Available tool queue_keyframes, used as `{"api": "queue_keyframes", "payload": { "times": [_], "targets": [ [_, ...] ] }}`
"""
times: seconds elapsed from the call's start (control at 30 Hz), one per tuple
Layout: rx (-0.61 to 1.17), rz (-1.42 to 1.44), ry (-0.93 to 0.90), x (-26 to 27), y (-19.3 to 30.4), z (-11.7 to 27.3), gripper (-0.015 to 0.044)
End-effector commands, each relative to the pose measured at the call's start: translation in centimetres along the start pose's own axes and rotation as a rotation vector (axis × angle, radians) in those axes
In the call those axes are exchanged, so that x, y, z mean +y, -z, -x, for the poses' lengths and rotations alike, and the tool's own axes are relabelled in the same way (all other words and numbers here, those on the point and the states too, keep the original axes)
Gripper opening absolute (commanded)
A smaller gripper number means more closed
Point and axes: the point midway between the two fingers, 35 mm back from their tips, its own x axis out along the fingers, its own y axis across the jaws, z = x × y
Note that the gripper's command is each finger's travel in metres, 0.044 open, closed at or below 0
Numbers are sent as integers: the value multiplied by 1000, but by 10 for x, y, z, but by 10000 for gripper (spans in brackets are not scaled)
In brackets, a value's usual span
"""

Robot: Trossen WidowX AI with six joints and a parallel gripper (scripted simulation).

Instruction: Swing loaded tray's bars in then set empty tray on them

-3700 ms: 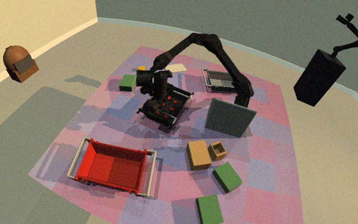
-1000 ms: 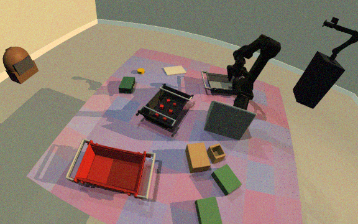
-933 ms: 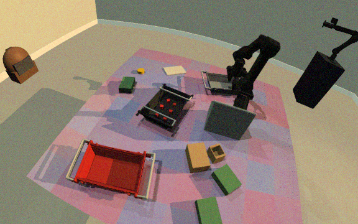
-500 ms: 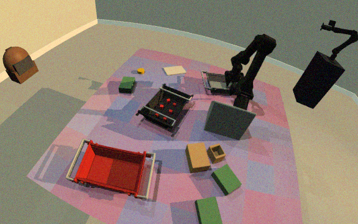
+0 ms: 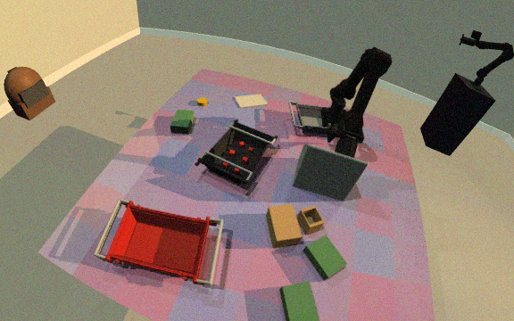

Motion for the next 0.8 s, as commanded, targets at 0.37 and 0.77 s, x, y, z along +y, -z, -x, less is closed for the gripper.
{"api": "queue_keyframes", "payload": {
  "times": [0.37,0.77],
  "targets": [
    [6,6,-3,0,1,-1,228],
    [6,6,-3,0,1,-1,148]
  ]
}}
